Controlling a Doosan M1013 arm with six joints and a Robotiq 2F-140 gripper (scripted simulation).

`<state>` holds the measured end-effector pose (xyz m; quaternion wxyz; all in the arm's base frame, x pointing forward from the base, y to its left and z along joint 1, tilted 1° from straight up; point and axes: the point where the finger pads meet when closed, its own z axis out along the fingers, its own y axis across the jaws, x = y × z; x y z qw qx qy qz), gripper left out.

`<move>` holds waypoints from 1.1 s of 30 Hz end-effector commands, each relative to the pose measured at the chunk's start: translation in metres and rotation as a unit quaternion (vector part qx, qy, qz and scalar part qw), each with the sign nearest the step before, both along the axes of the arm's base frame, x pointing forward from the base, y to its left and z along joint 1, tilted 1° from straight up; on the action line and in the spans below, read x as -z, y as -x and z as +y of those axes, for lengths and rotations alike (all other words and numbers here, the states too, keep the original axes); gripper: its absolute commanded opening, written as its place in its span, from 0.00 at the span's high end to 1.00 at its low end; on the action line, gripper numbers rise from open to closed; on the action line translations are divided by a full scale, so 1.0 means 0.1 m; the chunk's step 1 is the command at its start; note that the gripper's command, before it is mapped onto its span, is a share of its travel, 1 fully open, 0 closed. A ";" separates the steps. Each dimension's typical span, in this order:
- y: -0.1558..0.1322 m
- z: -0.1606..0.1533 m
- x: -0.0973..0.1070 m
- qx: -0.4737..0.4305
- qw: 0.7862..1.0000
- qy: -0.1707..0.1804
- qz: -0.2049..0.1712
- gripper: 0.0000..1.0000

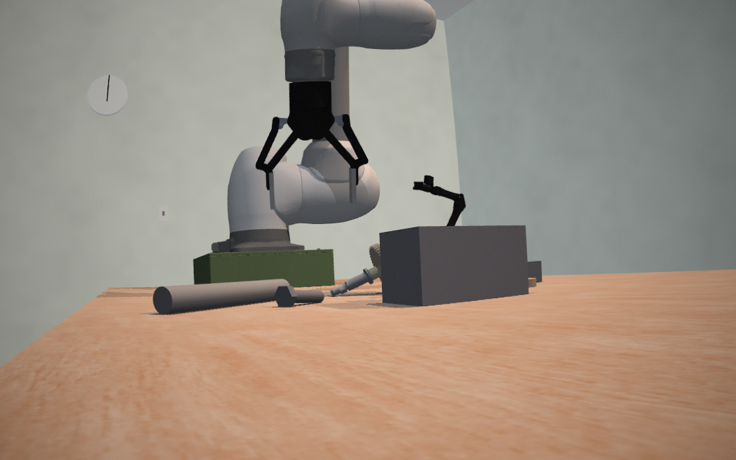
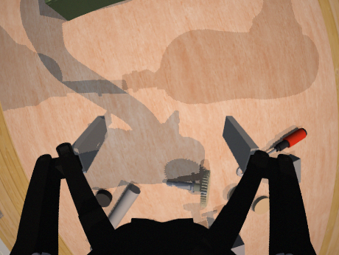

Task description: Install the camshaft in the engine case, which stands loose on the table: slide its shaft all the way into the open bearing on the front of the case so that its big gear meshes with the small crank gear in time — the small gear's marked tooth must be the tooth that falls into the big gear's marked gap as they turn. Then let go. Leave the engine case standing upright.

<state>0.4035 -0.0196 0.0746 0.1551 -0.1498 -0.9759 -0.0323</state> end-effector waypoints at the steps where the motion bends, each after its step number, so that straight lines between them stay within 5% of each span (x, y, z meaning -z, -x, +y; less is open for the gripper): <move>1: 0.00 0.00 0.00 0.000 1.000 0.000 0.000 0.00; 21: -0.09 0.00 -0.02 -0.001 1.000 -0.007 0.007 0.00; 30: -1.67 -0.02 -0.24 -0.031 0.981 -0.152 0.114 0.00; 33: -1.90 -0.04 -0.25 -0.037 0.976 -0.174 0.125 0.00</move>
